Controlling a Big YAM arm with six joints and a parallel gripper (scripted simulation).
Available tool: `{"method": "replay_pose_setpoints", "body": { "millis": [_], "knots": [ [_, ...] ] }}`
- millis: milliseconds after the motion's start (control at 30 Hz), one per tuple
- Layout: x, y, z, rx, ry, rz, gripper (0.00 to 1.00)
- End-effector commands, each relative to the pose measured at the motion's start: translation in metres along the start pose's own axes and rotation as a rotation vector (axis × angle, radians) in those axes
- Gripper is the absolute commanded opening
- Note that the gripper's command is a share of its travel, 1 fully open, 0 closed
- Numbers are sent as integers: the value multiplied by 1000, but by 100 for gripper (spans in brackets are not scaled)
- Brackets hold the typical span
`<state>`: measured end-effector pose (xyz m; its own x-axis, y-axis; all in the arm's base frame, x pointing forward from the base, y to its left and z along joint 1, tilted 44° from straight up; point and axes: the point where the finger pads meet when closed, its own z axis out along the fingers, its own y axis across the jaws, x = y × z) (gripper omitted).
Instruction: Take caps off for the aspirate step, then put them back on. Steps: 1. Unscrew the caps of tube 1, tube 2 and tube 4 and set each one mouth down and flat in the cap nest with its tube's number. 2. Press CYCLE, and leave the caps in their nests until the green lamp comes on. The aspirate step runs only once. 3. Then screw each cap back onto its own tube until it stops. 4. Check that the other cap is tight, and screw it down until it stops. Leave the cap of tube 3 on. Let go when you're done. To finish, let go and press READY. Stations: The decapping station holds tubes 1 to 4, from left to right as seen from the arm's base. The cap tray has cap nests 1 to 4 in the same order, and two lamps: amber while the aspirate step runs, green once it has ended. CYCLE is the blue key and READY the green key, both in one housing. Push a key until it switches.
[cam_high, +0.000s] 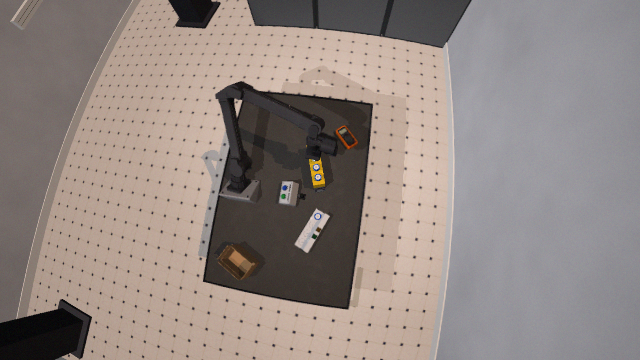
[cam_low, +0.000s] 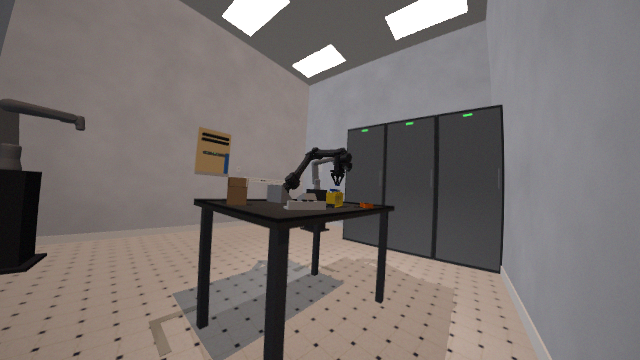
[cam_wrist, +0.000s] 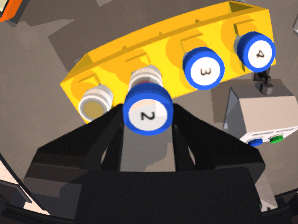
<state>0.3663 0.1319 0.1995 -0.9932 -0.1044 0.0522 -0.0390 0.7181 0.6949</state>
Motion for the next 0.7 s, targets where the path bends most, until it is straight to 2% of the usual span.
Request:
{"method": "replay_pose_setpoints", "body": {
  "millis": [0, 633, 667],
  "knots": [
    [-3, 5, -7, 1, -9, -18, 0],
    [-3, 5, -7, 1, -9, -18, 0],
    [2, -17, -2, 0, 15, 123, 0]
  ]
}}
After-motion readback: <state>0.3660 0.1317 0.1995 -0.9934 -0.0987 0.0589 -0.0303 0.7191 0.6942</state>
